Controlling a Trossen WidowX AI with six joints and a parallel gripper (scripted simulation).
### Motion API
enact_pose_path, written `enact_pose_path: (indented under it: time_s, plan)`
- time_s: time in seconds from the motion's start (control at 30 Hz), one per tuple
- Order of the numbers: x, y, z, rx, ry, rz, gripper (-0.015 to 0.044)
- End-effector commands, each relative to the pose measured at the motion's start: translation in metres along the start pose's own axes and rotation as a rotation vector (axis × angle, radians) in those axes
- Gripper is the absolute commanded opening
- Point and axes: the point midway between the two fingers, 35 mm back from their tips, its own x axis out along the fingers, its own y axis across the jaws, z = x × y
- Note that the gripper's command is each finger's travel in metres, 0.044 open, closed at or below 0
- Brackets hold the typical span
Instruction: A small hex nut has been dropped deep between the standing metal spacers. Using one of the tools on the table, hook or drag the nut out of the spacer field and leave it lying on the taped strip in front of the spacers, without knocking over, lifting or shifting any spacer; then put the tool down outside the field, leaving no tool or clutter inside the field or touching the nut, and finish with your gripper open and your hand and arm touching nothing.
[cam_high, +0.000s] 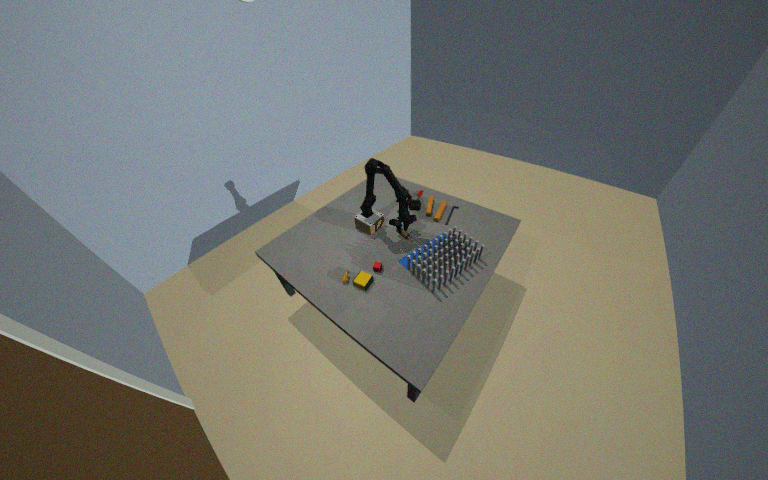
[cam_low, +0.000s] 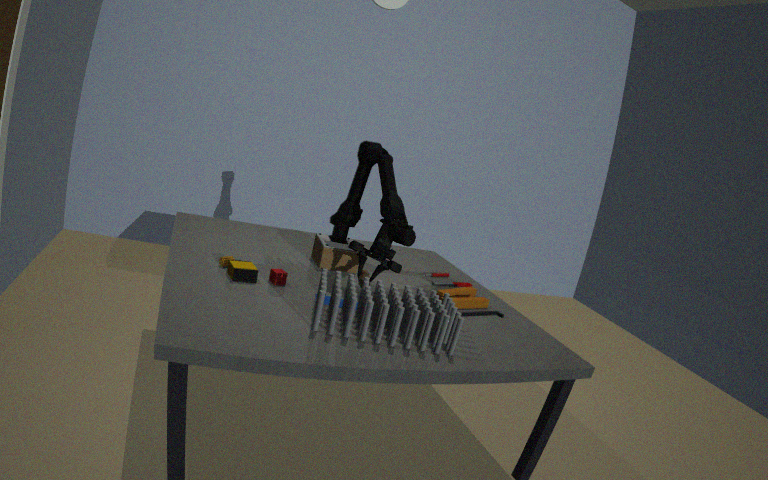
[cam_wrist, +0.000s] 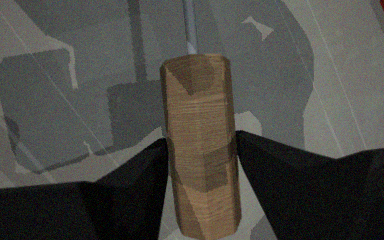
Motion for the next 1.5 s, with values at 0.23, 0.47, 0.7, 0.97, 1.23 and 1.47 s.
enact_pose_path:
  time_s: [0.23,0.47,0.7,0.97,1.23,1.47]
  plan:
    - [0.002,0.001,0.01,0.0,-0.005,0.003,0.0]
    - [0.003,0.001,0.015,0.0,-0.005,0.003,0.0]
    - [0.004,0.001,0.021,0.0,-0.006,0.003,0.0]
    - [0.006,0.001,0.026,0.0,-0.006,0.003,0.0]
    - [0.007,0.001,0.032,0.0,-0.007,0.003,0.0]
    - [0.009,0.001,0.037,0.0,-0.007,0.002,0.0]
